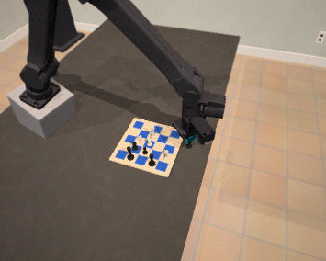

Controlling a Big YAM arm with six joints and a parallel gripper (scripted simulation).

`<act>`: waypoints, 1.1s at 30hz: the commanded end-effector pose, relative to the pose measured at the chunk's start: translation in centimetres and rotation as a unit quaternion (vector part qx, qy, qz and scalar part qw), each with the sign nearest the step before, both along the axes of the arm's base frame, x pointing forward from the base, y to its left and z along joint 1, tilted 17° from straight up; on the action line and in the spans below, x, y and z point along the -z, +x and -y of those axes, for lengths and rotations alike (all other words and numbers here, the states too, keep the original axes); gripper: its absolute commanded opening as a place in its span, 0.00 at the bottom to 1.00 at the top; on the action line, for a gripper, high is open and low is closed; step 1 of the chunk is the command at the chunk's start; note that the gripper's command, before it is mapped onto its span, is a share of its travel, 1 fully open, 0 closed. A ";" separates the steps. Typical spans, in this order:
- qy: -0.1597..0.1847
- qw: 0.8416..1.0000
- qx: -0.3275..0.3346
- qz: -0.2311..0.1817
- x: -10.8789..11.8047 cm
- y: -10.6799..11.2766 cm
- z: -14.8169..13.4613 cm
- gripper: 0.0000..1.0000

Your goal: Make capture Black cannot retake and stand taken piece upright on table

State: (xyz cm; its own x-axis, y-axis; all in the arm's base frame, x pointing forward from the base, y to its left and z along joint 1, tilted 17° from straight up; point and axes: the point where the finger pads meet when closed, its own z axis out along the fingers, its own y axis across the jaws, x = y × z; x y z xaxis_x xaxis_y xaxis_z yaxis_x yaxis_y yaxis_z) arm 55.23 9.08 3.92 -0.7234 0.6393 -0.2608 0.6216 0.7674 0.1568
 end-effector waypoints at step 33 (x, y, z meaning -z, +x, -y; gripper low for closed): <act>0.003 1.000 0.005 0.017 -0.6 1.8 0.5 0.27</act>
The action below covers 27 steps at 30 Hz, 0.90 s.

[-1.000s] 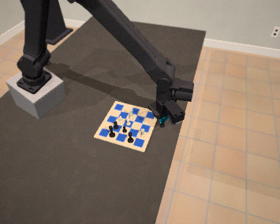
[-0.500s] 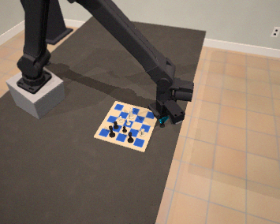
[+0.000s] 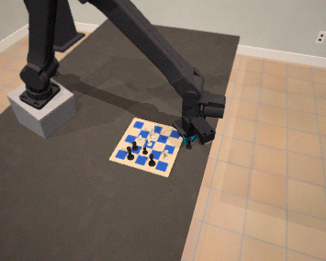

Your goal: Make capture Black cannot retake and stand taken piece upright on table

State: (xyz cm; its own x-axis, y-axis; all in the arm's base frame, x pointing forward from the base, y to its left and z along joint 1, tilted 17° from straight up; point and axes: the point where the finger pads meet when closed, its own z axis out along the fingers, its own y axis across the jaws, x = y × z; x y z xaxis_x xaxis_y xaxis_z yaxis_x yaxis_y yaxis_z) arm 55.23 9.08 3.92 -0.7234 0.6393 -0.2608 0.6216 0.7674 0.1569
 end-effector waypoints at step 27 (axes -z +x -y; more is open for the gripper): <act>0.008 0.999 0.001 0.034 -6.5 0.9 -1.0 0.35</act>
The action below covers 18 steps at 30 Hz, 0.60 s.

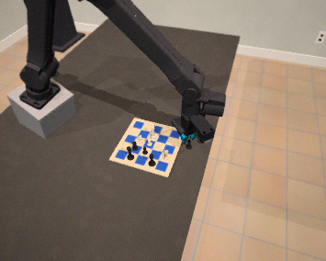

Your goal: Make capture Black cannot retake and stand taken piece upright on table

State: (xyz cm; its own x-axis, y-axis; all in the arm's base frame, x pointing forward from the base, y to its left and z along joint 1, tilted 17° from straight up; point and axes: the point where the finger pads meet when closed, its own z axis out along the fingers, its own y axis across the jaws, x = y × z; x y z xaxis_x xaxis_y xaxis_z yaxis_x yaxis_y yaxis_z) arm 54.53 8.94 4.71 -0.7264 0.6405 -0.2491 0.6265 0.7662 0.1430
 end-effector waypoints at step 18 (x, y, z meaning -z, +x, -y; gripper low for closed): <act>0.008 0.999 -0.003 0.040 -10.9 -0.8 -1.3 0.35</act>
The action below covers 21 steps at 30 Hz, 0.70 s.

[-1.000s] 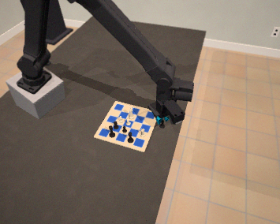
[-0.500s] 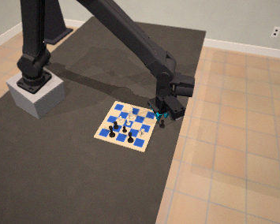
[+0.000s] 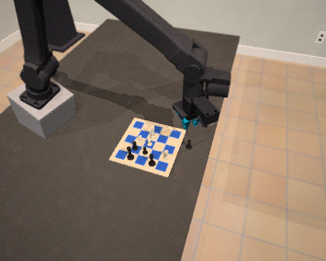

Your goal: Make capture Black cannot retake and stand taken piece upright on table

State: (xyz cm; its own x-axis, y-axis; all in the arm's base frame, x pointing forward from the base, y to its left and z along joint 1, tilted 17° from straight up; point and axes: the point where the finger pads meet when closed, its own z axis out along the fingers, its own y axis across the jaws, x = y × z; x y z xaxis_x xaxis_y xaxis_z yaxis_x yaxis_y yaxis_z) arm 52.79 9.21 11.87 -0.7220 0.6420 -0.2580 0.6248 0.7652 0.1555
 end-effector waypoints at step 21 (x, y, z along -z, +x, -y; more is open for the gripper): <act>0.005 1.000 -0.004 0.026 -3.2 1.0 -1.1 1.00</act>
